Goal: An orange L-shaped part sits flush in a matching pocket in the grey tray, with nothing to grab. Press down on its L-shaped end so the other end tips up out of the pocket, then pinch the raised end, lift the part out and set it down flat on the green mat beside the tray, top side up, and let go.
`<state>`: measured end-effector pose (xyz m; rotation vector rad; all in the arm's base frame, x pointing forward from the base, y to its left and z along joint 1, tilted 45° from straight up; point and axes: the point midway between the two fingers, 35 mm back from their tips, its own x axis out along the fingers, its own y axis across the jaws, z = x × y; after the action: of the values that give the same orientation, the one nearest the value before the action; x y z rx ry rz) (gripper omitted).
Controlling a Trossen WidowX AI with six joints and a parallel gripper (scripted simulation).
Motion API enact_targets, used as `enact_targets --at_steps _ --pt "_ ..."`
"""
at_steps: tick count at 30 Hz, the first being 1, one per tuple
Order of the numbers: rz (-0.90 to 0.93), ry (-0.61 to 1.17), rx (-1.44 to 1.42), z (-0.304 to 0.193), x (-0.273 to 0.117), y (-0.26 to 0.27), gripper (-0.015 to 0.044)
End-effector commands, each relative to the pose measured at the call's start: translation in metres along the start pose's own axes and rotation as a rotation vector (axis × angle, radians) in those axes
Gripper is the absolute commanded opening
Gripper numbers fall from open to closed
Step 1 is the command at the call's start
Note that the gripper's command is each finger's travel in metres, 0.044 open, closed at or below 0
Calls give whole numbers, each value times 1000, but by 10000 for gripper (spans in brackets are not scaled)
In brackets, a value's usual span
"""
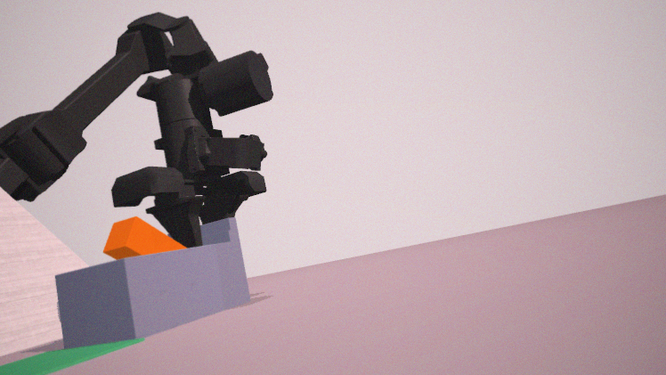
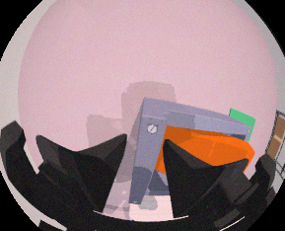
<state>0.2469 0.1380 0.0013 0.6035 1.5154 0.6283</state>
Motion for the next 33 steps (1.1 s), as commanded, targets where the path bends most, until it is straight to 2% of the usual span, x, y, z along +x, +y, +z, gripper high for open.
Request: enact_targets --at_steps 1,21,33 --pt "-2 9 12 -4 8 -2 180" --pt "3 3 1 -1 8 1 180" --pt "-8 8 11 -1 -16 7 180"
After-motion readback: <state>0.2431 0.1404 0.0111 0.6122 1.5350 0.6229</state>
